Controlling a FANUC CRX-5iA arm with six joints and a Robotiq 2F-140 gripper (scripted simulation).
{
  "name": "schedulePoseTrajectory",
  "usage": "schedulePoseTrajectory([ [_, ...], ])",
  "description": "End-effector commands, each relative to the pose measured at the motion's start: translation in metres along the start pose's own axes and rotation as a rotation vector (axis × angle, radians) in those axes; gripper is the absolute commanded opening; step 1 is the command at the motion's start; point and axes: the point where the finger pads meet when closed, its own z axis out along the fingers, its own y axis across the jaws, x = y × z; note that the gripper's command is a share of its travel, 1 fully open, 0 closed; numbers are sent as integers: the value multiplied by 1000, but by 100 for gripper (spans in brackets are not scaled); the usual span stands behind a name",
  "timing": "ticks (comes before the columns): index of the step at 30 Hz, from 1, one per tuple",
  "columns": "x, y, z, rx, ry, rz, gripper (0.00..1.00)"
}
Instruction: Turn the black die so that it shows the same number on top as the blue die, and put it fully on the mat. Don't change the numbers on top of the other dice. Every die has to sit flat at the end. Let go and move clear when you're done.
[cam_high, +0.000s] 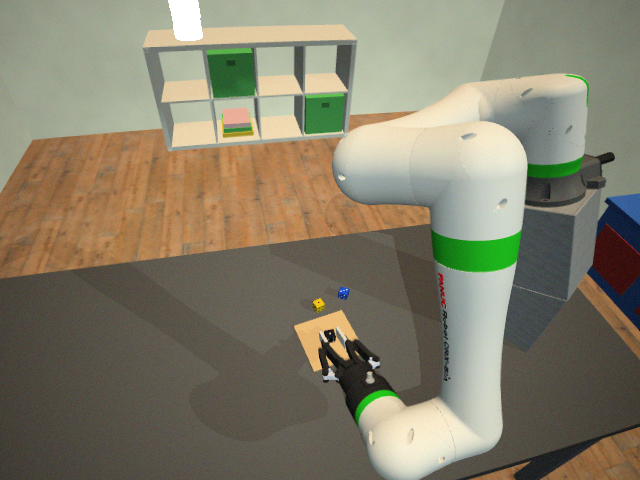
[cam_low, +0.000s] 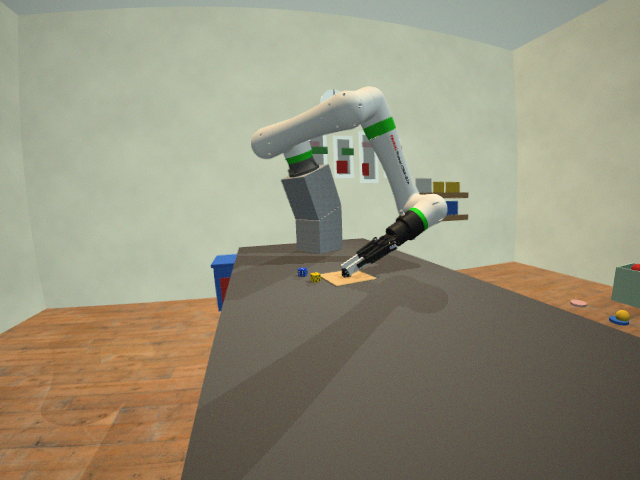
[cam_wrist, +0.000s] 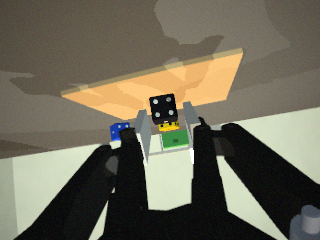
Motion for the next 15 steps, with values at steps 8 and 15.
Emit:
schedulePoseTrajectory([
  [8,0,0,-32,0,0,0,25],
  [15,0,0,-36,0,0,0,25],
])
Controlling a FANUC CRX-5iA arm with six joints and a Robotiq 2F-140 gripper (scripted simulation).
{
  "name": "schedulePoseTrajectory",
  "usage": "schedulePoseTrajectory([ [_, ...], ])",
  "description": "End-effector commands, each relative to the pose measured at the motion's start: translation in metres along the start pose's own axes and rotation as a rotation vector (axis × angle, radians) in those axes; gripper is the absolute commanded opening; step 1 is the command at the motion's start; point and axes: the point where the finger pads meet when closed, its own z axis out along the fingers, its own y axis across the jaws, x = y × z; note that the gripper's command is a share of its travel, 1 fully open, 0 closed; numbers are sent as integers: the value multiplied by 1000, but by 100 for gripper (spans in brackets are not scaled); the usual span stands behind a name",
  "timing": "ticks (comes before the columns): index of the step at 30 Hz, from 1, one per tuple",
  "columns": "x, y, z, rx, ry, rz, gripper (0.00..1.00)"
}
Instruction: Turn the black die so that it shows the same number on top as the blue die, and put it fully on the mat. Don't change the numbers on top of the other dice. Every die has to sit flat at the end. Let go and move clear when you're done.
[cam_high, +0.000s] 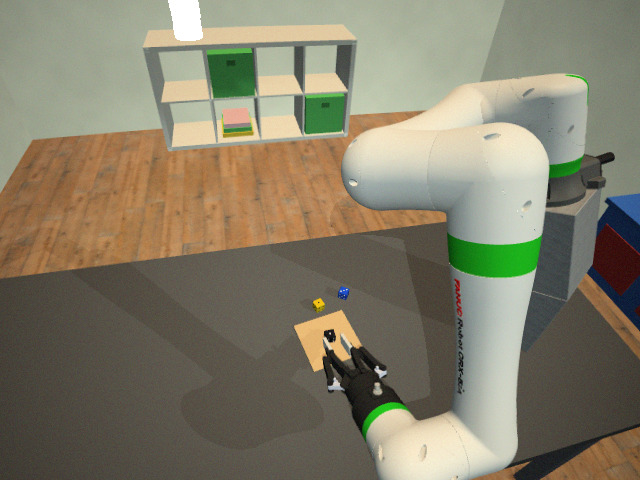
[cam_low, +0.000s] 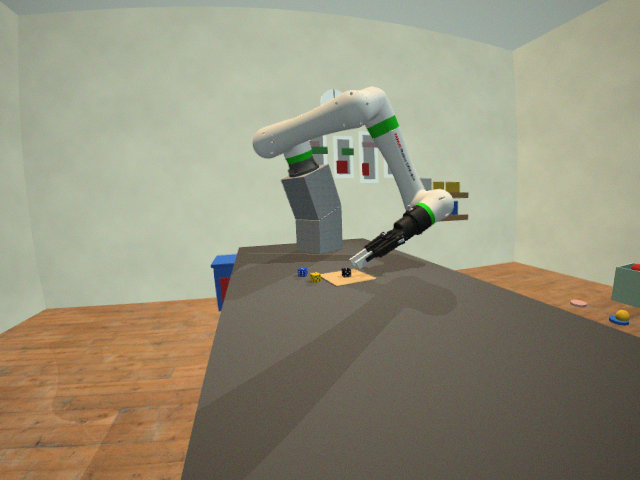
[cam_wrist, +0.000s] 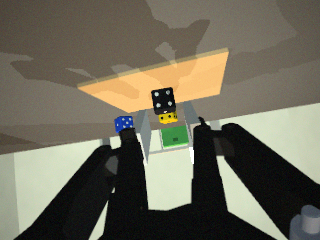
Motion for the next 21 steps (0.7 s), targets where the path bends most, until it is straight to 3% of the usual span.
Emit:
schedulePoseTrajectory([
  [1,0,0,-1,0,0,0,25],
  [21,-49,0,-27,0,0,0,25],
])
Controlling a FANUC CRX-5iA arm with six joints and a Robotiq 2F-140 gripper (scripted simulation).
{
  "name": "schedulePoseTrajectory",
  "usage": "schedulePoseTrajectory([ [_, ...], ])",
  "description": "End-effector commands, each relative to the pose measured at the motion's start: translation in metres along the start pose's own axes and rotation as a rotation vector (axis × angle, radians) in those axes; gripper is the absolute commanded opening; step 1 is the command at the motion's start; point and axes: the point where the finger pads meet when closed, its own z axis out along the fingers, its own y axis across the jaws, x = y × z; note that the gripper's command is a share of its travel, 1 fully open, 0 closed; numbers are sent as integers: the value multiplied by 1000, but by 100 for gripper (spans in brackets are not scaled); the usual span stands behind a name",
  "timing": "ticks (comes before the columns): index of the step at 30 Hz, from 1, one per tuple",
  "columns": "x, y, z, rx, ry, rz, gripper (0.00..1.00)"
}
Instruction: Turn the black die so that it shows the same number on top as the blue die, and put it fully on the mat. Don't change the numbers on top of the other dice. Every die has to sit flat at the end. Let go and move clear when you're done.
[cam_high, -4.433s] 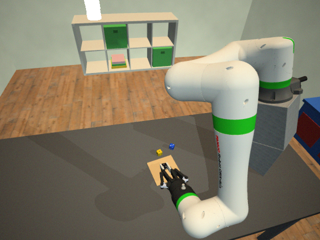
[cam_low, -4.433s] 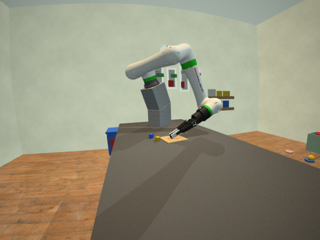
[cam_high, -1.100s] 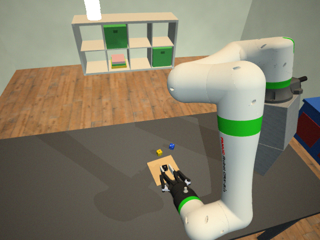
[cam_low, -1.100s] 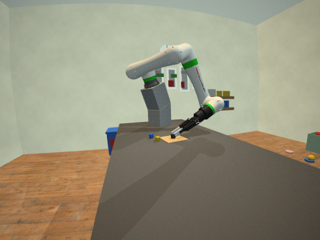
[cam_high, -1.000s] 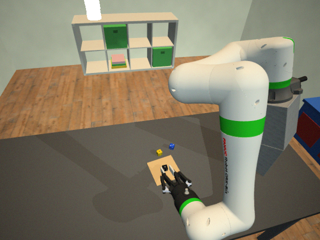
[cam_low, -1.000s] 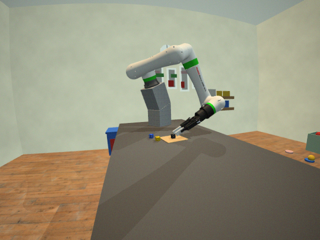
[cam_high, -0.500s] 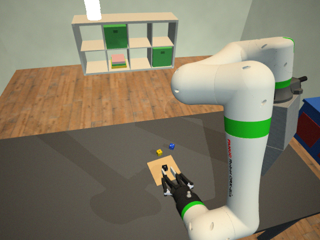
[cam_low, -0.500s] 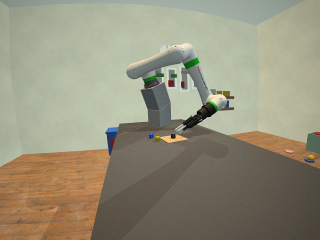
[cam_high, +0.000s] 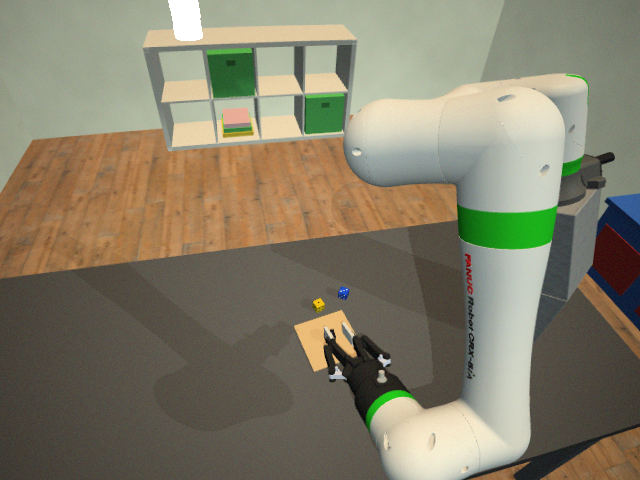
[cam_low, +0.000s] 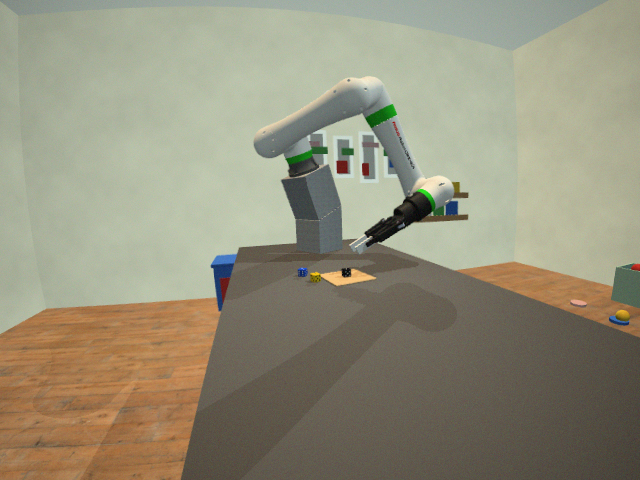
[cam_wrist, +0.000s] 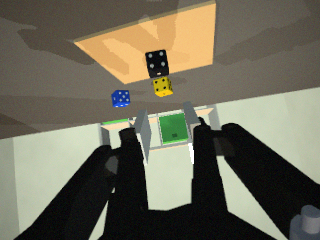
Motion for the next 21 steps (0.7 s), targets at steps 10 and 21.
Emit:
schedulePoseTrajectory([
  [10,-12,2,3,25,65,-16,25],
  [21,-19,6,31,104,359,-66,25],
])
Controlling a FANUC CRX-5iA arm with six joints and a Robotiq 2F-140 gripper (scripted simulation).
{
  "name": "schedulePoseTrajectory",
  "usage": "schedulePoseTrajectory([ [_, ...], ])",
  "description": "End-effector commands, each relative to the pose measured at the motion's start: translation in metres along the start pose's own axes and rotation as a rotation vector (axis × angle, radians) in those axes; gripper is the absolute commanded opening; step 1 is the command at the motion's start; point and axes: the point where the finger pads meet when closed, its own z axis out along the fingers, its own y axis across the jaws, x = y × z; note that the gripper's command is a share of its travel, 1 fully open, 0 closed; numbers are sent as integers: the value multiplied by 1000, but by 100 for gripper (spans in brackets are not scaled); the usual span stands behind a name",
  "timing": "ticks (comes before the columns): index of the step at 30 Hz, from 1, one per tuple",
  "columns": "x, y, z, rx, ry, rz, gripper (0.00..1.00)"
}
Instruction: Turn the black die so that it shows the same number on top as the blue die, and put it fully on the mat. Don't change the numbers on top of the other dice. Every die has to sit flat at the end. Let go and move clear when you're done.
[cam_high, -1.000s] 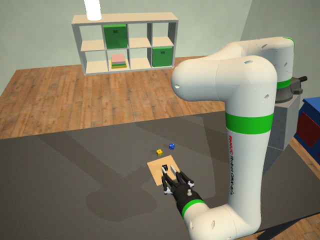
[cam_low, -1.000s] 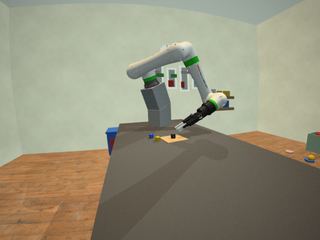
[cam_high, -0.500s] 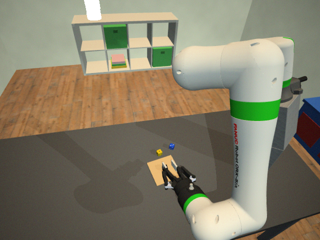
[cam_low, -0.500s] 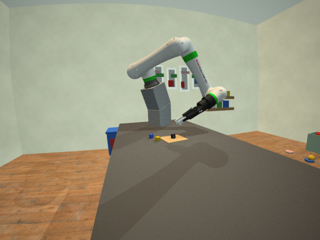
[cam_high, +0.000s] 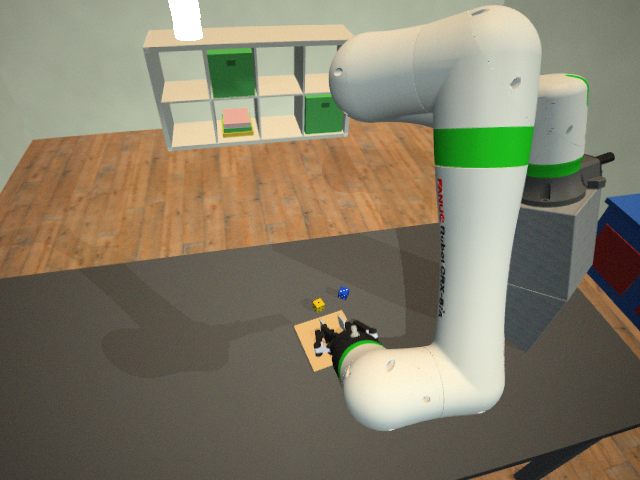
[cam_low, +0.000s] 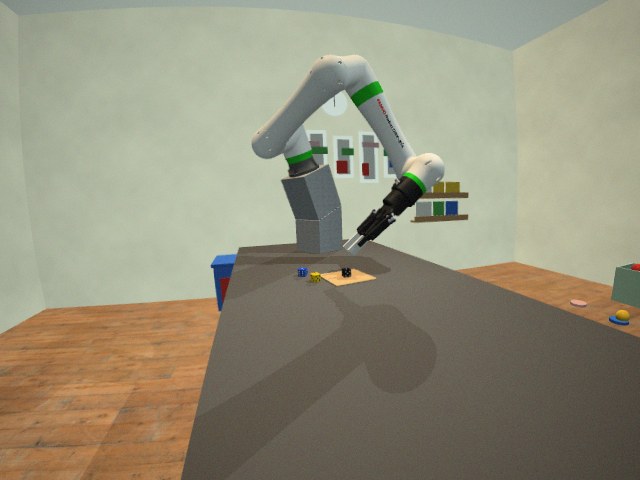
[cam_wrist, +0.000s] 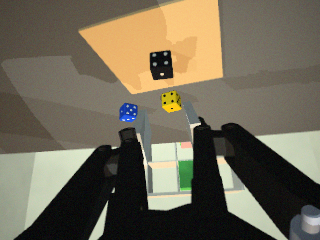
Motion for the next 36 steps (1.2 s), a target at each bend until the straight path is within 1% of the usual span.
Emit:
schedulePoseTrajectory([
  [1,-8,2,12,25,170,-28,25],
  [2,-9,2,13,27,196,-31,25],
  [3,-9,2,13,28,200,-32,25],
  [4,-12,2,15,31,248,-36,25],
  [6,-14,2,16,33,283,-38,25],
  [7,-16,2,17,33,327,-40,25],
  [8,-18,1,17,32,353,-42,25],
  [10,-18,1,17,32,353,-42,25],
  [11,-19,1,17,32,367,-42,25],
  [12,-24,0,17,25,449,-43,25],
  [15,-29,-1,16,15,520,-42,25],
  [16,-30,-1,16,14,526,-42,25],
  [17,-33,-2,15,5,571,-39,25],
  [20,-40,-3,12,-15,645,-34,25],
  [21,-41,-3,11,-20,658,-33,25],
  [24,-50,-5,6,-51,742,-22,25],
  [25,-51,-5,5,-56,755,-20,25],
  [27,-51,-5,5,-56,755,-20,25],
  [28,-56,-6,2,-72,789,-15,25],
  [30,-61,-7,-1,-93,829,-7,25],
  [33,-63,-7,-3,-101,843,-5,25],
  [34,-63,-7,-3,-101,843,-5,100],
  [36,-63,-7,-3,-101,843,-5,100],
])
